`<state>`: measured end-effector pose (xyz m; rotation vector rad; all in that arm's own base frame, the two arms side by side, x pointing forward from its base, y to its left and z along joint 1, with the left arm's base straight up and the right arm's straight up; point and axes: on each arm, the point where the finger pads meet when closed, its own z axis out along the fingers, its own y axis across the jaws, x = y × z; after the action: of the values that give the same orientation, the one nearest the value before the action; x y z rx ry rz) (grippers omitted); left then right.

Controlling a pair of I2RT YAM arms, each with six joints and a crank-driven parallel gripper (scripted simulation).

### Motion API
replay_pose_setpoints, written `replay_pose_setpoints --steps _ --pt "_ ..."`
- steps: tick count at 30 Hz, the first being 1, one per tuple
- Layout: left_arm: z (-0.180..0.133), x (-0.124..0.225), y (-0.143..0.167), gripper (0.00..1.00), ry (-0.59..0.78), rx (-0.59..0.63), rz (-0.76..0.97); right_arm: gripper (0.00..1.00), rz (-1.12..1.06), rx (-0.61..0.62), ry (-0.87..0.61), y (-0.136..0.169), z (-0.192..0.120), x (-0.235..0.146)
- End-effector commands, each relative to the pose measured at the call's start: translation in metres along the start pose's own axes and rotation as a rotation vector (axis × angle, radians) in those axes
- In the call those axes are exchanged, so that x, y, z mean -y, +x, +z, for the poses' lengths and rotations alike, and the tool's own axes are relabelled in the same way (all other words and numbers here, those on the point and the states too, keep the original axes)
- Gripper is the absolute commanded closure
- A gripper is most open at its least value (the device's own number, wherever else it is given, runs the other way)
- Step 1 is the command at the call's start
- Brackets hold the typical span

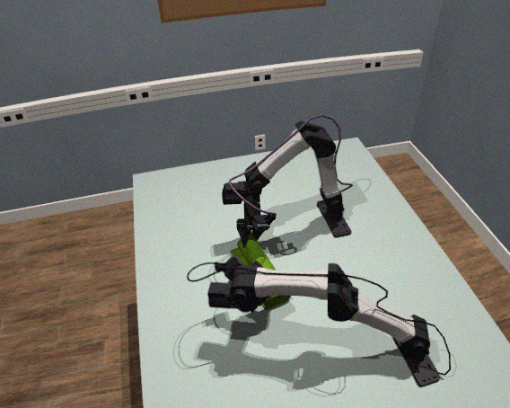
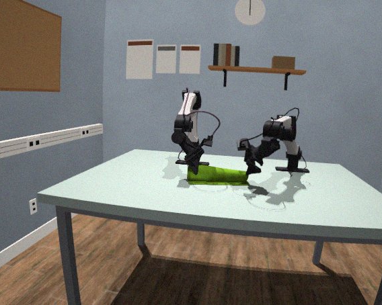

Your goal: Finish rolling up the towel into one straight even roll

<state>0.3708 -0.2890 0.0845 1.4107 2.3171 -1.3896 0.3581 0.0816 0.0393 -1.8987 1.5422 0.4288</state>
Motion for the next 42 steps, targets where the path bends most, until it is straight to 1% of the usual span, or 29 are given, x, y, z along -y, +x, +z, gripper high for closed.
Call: replay_pose_setpoints --steps 1,3,5,18,20,27,38,42 --pt "-0.0057 0.0094 -0.0002 0.15 0.103 -0.119 0.003 0.62 0.057 -0.007 -0.077 -0.0045 -0.0015 -0.0016" --pt "-0.0057 0.0094 -0.0002 0.15 0.103 -0.119 0.003 0.62 0.057 -0.007 -0.077 -0.0045 -0.0015 -0.0016" --pt "-0.0057 0.0094 -0.0002 0.15 0.103 -0.119 0.003 0.62 0.087 -0.010 -0.115 -0.0048 -0.0019 -0.0015" --pt "-0.0057 0.0094 -0.0002 0.15 0.103 -0.119 0.003 0.62 0.328 -0.034 -0.414 -0.0073 -0.0049 -0.0004" --pt "-0.0057 0.0094 -0.0002 0.15 0.103 -0.119 0.003 0.62 0.328 -0.034 -0.414 -0.0073 -0.0049 -0.0004" --pt "-0.0057 0.0094 -0.0002 0.15 0.103 -0.119 0.003 0.62 0.461 -0.047 -0.580 -0.0087 -0.0066 0.0002" --pt "-0.0057 0.0094 -0.0002 0.15 0.103 -0.119 0.003 0.62 0.461 -0.047 -0.580 -0.0034 -0.0002 -0.0021" --pt "-0.0057 0.0094 -0.0002 0.15 0.103 -0.119 0.003 0.50 0.461 -0.047 -0.580 -0.0047 -0.0018 -0.0015"
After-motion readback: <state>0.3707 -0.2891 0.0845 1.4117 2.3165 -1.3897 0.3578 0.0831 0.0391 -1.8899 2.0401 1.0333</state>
